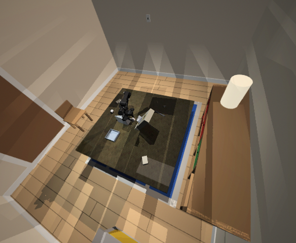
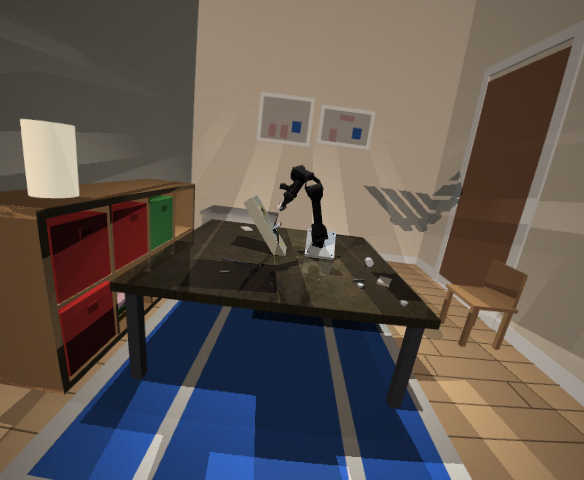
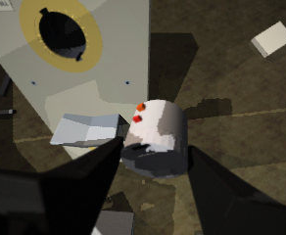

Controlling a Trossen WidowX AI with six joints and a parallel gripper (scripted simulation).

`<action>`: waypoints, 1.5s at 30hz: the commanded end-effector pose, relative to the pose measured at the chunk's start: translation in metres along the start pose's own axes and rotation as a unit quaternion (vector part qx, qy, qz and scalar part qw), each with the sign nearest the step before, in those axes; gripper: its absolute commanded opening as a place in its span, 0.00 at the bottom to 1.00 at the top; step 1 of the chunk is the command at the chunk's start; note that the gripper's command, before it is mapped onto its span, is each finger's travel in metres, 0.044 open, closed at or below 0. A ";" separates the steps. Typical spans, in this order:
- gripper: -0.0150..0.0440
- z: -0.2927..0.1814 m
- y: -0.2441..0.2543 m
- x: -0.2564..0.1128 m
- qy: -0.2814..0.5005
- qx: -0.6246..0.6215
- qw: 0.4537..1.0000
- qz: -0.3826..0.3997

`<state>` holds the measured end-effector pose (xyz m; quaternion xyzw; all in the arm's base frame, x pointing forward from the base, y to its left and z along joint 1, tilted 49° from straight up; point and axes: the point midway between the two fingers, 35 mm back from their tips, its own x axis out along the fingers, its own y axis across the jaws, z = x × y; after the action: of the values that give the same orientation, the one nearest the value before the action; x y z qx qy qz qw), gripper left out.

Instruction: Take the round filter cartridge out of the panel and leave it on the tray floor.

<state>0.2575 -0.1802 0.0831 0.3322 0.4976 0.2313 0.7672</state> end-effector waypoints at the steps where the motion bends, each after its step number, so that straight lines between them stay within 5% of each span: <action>1: 0.25 -0.011 -0.027 -0.006 0.009 0.064 0.997 -0.033; 22: 0.25 -0.080 -0.158 -0.048 -0.009 0.416 0.877 -0.241; 30: 0.25 -0.087 -0.164 -0.049 -0.012 0.431 0.867 -0.251; 45: 0.25 -0.192 -0.202 -0.031 -0.013 0.540 0.780 -0.316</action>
<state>0.0911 -0.2894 -0.0894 0.5144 0.6086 -0.3106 0.5182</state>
